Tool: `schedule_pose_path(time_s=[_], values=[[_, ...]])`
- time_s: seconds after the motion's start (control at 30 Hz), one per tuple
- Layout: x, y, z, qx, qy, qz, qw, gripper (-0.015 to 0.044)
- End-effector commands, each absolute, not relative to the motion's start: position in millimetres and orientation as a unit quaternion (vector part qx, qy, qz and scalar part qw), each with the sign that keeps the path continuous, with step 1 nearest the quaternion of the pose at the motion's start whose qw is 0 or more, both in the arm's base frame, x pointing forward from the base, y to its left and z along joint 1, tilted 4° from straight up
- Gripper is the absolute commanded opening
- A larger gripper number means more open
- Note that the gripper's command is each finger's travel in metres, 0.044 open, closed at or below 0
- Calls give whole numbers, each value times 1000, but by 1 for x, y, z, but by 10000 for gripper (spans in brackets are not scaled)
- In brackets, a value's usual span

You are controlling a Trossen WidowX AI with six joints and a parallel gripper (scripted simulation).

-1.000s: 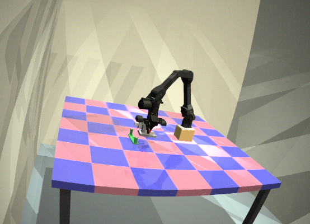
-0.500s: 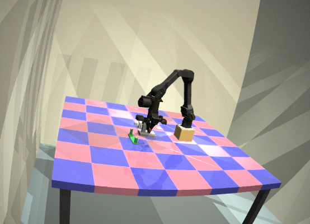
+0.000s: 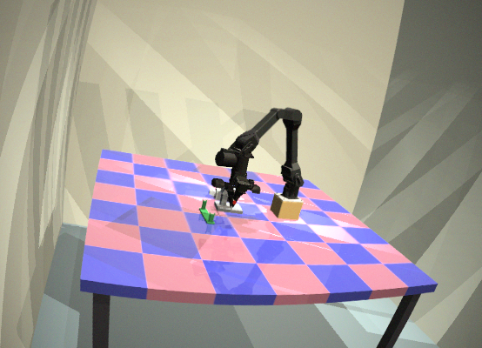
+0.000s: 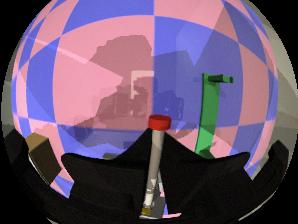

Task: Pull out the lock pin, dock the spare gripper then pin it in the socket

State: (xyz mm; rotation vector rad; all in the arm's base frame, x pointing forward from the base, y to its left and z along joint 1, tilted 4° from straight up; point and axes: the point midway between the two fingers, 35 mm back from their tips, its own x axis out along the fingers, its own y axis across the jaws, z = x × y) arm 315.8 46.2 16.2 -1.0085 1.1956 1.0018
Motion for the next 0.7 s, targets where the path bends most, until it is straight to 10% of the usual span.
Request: schedule_pose_path(time_s=[0.0,0.67], values=[[317,50,17,-433,515,432,600,0],[322,66,17,-433,516,431,600,0]])
